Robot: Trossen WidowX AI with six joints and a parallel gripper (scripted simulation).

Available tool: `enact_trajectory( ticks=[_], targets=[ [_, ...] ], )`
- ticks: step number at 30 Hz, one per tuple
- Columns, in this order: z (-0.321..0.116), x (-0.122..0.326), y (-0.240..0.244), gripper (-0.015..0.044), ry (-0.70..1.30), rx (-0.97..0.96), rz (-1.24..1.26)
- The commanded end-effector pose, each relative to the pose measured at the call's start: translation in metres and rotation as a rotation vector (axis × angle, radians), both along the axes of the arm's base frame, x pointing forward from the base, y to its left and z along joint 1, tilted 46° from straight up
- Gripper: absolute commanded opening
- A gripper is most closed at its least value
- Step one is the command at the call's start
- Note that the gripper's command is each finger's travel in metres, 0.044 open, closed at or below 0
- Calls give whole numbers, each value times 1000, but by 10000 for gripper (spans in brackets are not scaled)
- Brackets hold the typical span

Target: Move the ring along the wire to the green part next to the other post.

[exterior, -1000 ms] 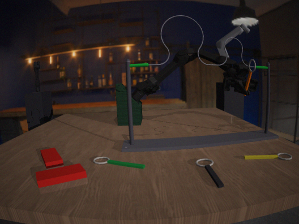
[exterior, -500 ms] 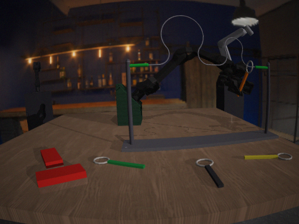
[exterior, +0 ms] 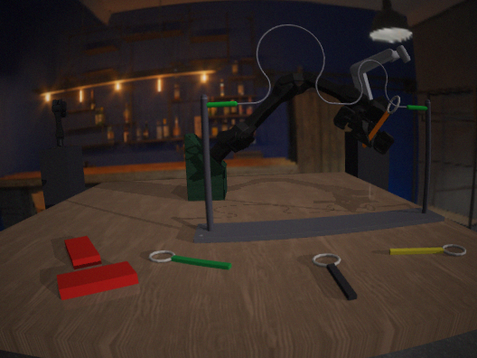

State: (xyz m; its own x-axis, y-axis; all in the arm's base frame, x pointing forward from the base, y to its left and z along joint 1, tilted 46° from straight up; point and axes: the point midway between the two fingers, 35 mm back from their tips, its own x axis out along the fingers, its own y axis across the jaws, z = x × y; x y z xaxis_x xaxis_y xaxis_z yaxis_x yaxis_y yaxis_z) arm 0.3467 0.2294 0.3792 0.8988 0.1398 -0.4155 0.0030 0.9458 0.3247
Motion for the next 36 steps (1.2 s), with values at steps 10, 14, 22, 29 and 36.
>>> enact_trajectory(
  ticks=[10,14,22,29,36],
  targets=[
    [-9,-1,-42,-150,8,-296,-20],
    [-8,-1,-56,-150,11,-396,-24],
    [-4,-2,-84,-150,17,-597,-33],
    [5,-4,-108,-150,23,-771,-39],
    [18,-5,-128,-150,29,-938,-46]
  ],
)
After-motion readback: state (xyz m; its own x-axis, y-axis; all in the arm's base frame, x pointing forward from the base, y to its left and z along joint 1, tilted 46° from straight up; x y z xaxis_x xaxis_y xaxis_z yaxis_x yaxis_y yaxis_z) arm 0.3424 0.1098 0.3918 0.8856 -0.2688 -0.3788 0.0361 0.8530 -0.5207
